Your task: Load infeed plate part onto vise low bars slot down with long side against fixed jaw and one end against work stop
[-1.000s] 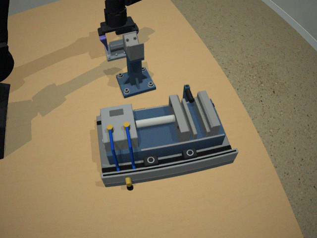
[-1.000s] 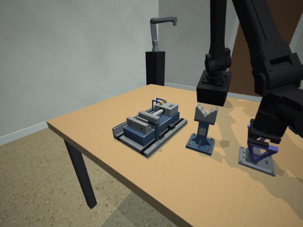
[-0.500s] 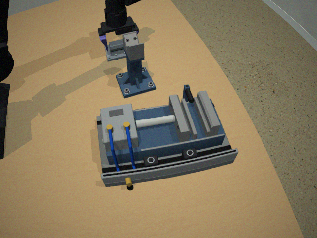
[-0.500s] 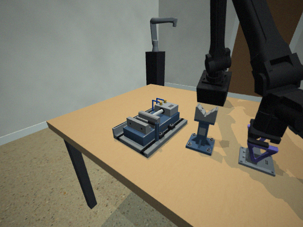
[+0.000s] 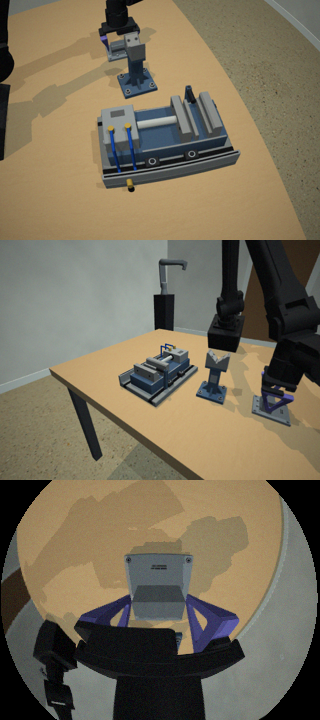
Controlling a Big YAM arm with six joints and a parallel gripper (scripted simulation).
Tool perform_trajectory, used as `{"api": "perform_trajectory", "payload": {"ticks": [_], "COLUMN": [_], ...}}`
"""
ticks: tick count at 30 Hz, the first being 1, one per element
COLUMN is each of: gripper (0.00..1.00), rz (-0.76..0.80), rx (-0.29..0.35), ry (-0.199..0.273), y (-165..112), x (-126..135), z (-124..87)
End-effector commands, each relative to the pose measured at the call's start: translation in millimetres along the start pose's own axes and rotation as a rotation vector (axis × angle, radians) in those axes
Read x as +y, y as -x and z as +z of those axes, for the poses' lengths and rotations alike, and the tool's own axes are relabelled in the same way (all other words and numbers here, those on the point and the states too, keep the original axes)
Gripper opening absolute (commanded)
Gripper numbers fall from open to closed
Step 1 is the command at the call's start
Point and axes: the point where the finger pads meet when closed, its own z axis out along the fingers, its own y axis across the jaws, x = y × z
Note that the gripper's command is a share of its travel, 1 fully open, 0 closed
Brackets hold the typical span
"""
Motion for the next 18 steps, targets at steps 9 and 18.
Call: {"api": "perform_trajectory", "payload": {"ticks": [9,18], "gripper": [0.81,0.00], "rz": [0.009,0.009], "rx": [0.009,0.011], "ry": [0.002,0.005], "y": [-6.5,-6.9], "x": [-3.4,-2.7], "z": [8.9,8.9]}}
